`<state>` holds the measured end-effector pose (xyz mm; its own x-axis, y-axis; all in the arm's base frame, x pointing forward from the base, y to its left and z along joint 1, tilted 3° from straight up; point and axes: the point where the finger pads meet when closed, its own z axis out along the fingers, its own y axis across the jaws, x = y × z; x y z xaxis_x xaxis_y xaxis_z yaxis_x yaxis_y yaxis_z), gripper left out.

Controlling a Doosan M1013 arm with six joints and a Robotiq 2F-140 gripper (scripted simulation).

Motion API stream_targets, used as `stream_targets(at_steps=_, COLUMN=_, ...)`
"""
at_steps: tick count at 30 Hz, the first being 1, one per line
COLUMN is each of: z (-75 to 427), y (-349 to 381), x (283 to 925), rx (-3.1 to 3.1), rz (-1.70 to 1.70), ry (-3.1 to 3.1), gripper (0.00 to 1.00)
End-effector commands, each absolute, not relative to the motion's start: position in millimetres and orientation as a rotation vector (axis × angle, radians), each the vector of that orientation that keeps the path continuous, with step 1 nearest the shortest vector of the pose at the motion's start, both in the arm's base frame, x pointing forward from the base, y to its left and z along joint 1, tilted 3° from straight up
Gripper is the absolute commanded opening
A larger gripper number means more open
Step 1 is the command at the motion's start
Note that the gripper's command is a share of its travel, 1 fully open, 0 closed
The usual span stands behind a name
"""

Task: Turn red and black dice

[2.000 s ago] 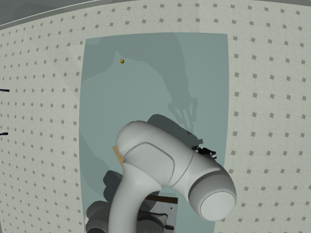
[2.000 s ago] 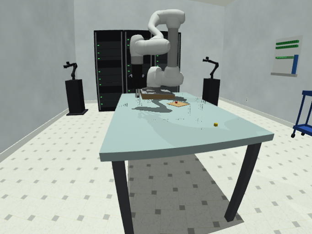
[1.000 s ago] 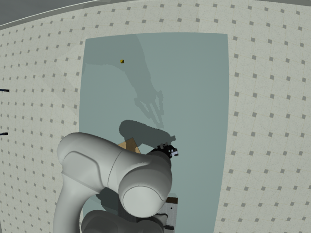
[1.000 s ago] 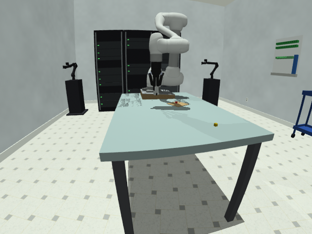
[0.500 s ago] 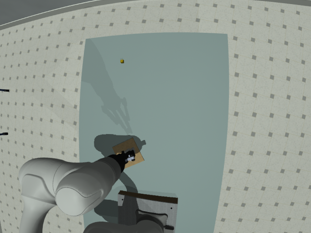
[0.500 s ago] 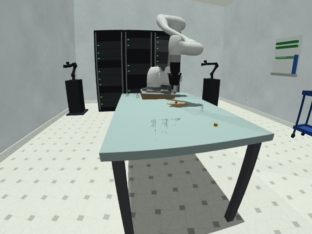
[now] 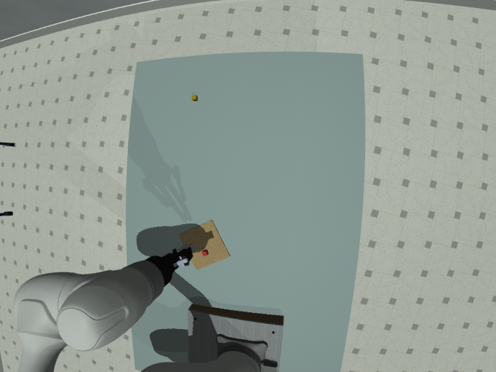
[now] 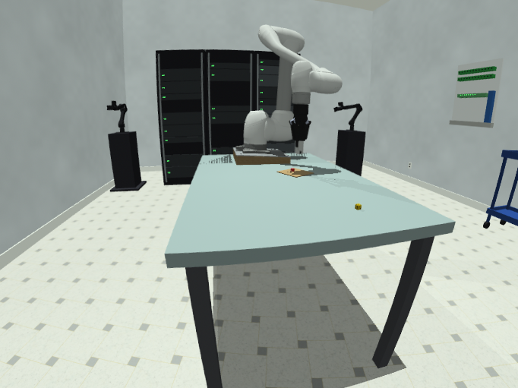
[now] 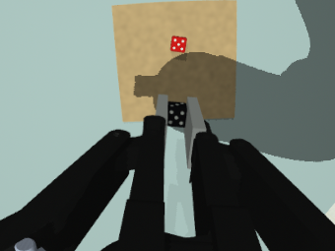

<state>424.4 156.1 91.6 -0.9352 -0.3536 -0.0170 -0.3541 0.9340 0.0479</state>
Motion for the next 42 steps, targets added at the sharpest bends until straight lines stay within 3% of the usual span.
stream_targets(at_steps=1, z=91.7, y=156.2, x=424.3, rx=-0.564, rz=0.079, ry=3.081, gripper=0.16)
stream_targets(at_steps=15, z=73.2, y=157.1, x=424.3, rx=-0.564, rz=0.079, ry=3.081, gripper=0.16)
stream_targets(at_steps=30, z=7.3, y=160.5, x=424.3, rx=-0.564, rz=0.079, ry=3.081, gripper=0.16)
stream_targets(at_steps=42, z=-4.2, y=161.1, x=424.3, rx=-0.564, rz=0.079, ry=3.081, gripper=0.16)
